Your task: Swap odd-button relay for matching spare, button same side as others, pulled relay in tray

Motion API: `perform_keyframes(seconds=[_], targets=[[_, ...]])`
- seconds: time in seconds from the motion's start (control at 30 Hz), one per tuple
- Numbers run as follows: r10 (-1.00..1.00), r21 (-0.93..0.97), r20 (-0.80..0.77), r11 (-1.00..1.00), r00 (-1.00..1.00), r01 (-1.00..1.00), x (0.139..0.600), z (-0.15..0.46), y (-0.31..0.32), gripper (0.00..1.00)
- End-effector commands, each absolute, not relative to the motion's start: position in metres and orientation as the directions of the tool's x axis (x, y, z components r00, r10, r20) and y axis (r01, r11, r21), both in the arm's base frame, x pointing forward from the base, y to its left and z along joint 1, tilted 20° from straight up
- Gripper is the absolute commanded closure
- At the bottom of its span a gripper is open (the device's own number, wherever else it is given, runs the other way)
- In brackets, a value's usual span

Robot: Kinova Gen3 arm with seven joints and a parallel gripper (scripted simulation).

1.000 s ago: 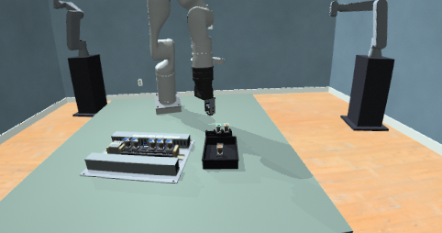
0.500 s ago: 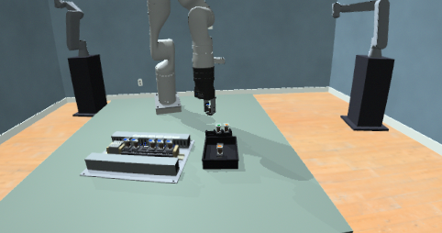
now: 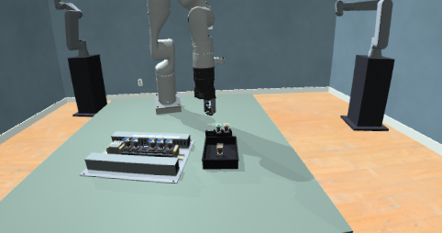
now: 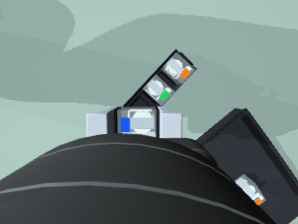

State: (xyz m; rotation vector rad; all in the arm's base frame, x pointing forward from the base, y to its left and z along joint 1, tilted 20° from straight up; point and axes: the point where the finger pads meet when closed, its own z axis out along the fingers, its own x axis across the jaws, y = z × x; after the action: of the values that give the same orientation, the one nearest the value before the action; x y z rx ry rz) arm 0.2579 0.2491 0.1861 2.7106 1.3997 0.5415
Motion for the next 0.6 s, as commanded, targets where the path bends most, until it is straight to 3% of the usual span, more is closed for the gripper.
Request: perform_keyframes(seconds=[0.0, 0.57], targets=[[0.8, 0.197, 0.286, -0.587, 0.527, 0.785, 0.2582, 0.1865, 0.2493, 1.0], [0.913, 0.257, 0.234, -0.389, 0.334, 0.884, 0.2579, 0.1867, 0.2494, 1.0]])
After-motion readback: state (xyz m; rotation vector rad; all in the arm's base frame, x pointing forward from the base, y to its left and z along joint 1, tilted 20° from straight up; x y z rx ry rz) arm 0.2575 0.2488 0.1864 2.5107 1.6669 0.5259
